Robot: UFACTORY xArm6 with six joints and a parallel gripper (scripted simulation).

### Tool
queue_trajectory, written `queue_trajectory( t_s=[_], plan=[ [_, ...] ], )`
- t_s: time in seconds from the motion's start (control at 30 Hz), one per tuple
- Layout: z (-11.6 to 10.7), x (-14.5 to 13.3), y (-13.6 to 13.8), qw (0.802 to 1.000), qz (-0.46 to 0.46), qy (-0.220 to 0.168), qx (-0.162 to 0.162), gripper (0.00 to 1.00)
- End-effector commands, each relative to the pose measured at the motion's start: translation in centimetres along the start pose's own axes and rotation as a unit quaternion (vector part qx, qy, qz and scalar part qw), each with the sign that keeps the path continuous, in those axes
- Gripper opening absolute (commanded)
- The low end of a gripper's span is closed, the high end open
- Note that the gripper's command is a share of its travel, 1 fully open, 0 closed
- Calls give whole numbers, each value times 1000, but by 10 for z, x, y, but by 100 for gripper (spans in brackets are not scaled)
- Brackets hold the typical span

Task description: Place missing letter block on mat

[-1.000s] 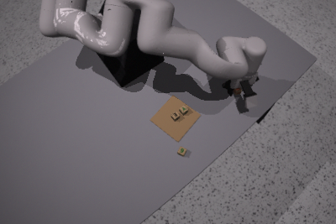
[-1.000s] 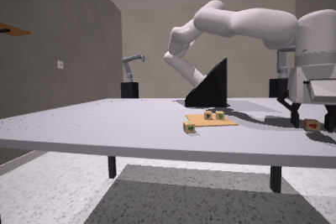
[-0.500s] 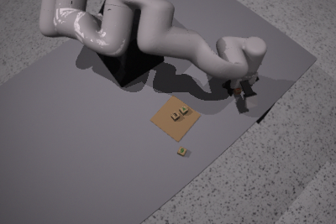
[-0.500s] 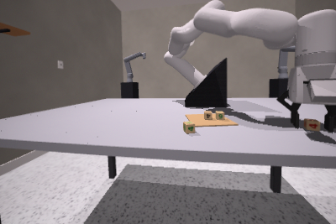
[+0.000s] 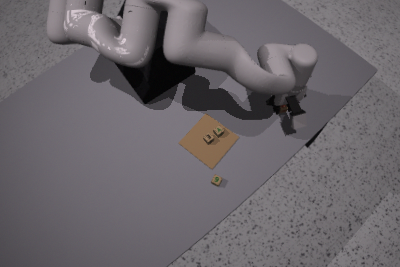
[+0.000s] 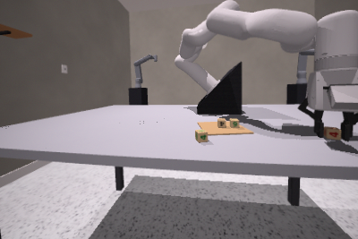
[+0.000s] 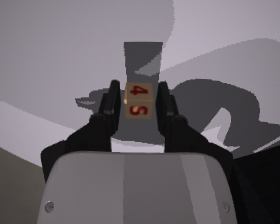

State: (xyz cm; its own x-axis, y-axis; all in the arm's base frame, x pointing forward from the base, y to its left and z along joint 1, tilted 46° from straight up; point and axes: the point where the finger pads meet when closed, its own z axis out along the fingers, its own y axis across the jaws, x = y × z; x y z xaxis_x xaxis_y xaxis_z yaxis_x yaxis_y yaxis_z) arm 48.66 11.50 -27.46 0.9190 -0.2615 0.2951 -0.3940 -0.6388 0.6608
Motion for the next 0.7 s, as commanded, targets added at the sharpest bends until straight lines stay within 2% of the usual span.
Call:
queue_trajectory(
  t_s=[0.0, 0.03, 0.07, 0.67],
  plan=[
    [-2, 1, -1, 1000, 1, 1, 2, 42],
    [-2, 1, -1, 1000, 1, 1, 2, 42],
    [-2, 1, -1, 1000, 1, 1, 2, 21],
    [-2, 1, -1, 1000, 1, 1, 2, 21]
  ],
)
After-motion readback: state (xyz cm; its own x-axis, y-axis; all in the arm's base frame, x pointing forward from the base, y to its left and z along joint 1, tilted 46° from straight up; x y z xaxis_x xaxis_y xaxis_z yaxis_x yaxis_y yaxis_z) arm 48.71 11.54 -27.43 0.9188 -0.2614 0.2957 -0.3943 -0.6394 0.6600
